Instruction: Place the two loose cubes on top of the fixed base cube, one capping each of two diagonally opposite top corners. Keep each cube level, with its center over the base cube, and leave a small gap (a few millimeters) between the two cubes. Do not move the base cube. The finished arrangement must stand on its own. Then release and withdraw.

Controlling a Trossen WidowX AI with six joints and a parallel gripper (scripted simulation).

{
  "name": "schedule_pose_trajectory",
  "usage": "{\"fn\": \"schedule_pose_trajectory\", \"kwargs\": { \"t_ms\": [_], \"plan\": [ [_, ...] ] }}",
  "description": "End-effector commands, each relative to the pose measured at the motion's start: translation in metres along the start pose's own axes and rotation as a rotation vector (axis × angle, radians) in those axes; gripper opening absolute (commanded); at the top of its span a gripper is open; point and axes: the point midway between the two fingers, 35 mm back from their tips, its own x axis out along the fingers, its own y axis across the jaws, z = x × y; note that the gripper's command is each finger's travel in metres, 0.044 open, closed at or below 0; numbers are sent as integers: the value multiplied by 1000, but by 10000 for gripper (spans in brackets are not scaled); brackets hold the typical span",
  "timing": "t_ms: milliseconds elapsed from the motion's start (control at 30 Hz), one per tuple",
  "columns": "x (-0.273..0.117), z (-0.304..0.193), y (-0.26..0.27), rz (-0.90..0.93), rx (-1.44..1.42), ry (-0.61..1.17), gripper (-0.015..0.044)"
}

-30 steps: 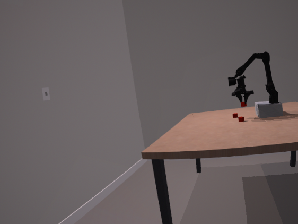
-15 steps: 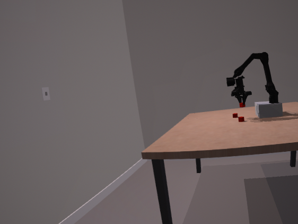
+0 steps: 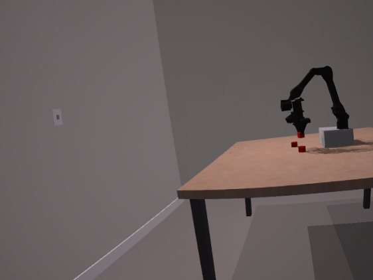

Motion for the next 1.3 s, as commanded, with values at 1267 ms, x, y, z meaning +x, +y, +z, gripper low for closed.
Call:
{"fn": "schedule_pose_trajectory", "kwargs": {
  "t_ms": [1267],
  "plan": [
    [44,36,26,4,370,-11,105]
  ]
}}
